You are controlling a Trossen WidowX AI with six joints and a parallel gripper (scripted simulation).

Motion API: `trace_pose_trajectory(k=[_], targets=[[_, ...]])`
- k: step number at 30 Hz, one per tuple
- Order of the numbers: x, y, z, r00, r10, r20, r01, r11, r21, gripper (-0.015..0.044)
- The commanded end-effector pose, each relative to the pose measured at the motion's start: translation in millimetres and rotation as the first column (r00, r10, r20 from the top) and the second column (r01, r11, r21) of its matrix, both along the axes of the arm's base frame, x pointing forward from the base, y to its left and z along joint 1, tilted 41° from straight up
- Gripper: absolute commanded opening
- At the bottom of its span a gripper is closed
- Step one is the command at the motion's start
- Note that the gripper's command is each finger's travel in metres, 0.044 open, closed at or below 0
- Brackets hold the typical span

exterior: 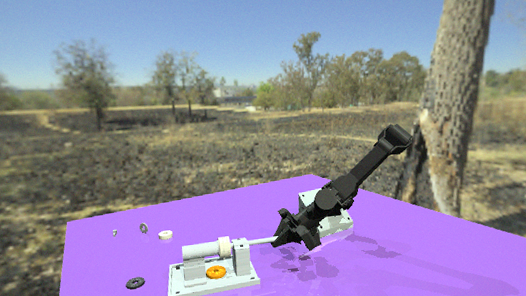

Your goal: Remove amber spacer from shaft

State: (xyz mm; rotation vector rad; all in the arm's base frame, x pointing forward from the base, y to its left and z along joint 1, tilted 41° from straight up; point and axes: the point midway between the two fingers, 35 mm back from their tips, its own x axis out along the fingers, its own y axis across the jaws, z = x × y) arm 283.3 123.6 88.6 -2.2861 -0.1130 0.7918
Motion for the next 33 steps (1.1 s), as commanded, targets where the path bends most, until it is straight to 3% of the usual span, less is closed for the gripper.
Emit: trace_pose_trajectory(k=[1,33], targets=[[2.5,-0.8,0.3,1.0,-0.003,0.004,0.003,1.0,-0.003,0.0],[14.9,-1.2,-1.8,1.0,-0.003,0.004,0.003,1.0,-0.004,0.0]])
